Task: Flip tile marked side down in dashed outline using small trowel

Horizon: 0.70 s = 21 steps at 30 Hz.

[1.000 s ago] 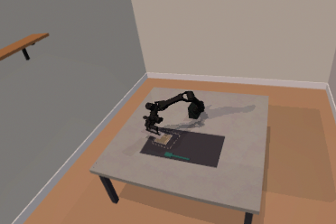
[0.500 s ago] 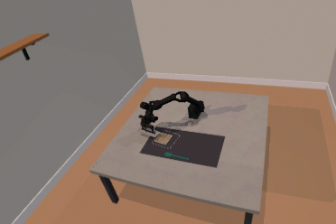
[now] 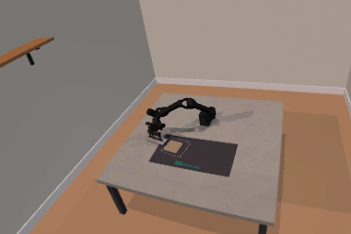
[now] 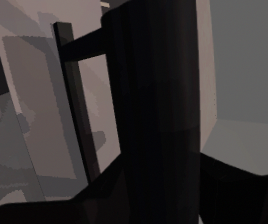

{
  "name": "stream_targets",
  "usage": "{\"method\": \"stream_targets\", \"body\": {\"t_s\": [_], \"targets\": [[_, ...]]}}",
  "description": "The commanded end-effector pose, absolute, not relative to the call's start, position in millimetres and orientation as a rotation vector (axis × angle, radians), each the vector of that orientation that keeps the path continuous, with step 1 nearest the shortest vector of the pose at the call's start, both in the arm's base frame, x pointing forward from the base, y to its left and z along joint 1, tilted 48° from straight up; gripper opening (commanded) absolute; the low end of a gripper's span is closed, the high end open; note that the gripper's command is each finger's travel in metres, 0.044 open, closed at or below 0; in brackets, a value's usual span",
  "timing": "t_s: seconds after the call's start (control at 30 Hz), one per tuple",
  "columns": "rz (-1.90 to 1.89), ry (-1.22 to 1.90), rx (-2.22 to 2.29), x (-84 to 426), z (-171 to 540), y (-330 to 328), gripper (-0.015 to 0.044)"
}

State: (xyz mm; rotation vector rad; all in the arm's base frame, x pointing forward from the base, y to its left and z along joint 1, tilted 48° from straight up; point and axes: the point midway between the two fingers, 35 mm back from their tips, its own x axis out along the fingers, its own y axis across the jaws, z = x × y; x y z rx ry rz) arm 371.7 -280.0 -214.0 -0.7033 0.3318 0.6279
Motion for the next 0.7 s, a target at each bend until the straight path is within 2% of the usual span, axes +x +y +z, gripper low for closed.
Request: {"method": "stream_targets", "body": {"t_s": [0.0,0.67], "targets": [[0.620,0.318,-0.715,374.8,-213.4,-280.9,0.0000],[0.619,0.317,-0.714,376.7,-234.7,-259.4,0.0000]]}}
